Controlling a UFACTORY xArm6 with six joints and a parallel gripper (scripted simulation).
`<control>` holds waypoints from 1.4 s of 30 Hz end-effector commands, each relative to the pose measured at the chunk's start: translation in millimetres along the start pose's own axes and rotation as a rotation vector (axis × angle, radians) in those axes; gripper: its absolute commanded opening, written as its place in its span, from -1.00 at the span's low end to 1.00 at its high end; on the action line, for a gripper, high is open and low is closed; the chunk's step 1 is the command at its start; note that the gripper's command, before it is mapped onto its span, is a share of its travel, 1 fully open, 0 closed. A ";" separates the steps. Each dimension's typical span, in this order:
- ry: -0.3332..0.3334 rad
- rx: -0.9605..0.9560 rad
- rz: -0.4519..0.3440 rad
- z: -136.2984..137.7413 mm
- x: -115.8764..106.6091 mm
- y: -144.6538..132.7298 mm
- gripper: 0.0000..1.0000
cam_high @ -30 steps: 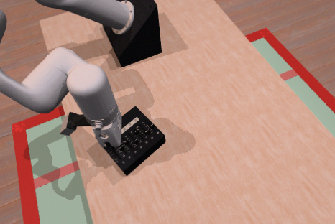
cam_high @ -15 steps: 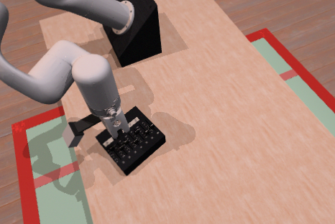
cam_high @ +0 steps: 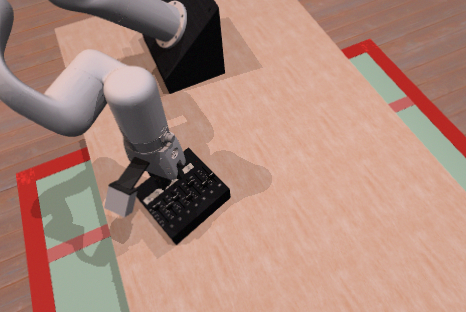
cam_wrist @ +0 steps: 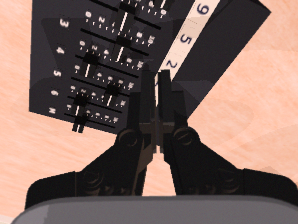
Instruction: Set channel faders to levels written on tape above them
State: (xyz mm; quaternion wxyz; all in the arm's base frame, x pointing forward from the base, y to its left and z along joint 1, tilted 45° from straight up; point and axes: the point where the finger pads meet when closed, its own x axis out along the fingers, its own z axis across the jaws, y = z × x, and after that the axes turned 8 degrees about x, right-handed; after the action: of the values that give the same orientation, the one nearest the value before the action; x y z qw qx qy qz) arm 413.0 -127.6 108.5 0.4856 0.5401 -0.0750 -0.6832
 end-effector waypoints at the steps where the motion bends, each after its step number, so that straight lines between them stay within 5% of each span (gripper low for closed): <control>1: 0.012 -0.277 -0.018 0.2 -1.0 -1.0 -1.00; 23: 0.035 -1.072 -0.063 0.3 -1.0 -1.1 -1.00; 42: 0.038 -1.120 -0.074 0.3 -1.0 -1.1 -1.00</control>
State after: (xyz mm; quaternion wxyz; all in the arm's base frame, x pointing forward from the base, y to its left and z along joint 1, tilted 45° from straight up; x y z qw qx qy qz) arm 410.9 -127.0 107.7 0.6747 0.2141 0.3267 -0.6263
